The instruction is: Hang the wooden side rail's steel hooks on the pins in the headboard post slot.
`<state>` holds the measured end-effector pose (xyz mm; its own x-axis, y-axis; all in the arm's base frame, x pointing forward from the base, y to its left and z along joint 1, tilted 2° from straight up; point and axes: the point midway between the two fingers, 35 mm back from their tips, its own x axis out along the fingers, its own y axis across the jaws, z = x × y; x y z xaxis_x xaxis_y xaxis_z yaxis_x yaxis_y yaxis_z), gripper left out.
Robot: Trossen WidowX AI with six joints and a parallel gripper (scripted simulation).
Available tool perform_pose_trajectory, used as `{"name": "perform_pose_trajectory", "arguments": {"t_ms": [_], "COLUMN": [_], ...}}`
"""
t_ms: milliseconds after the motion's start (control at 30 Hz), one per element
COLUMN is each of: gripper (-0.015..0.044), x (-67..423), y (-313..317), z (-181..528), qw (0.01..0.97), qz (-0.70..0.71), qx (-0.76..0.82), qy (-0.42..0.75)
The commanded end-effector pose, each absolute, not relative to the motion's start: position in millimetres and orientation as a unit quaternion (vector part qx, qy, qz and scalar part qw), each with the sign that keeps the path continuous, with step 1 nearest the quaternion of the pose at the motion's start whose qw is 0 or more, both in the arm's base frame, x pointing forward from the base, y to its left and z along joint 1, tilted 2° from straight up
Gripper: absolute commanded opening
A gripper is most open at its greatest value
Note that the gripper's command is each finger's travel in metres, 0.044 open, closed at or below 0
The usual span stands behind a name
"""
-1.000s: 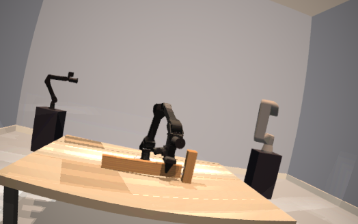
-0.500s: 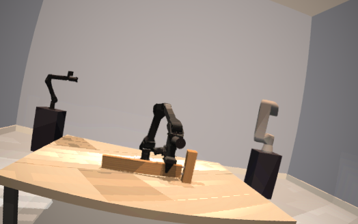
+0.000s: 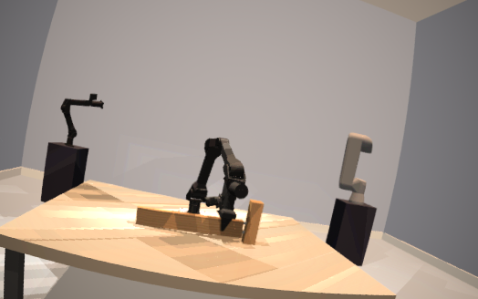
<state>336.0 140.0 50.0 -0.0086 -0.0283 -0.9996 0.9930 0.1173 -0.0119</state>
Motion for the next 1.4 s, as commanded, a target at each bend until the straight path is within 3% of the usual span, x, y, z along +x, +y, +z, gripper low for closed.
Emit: {"name": "perform_pose_trajectory", "arguments": {"t_ms": [0,1367], "gripper": [0.0000,0.0000], "x": [339.0,335.8], "y": [142.2,146.5], "z": [53.2,51.1], "qw": [0.533,0.533], "qz": [-0.477,-0.477], "qx": [0.465,0.465], "qy": [0.522,0.522]}}
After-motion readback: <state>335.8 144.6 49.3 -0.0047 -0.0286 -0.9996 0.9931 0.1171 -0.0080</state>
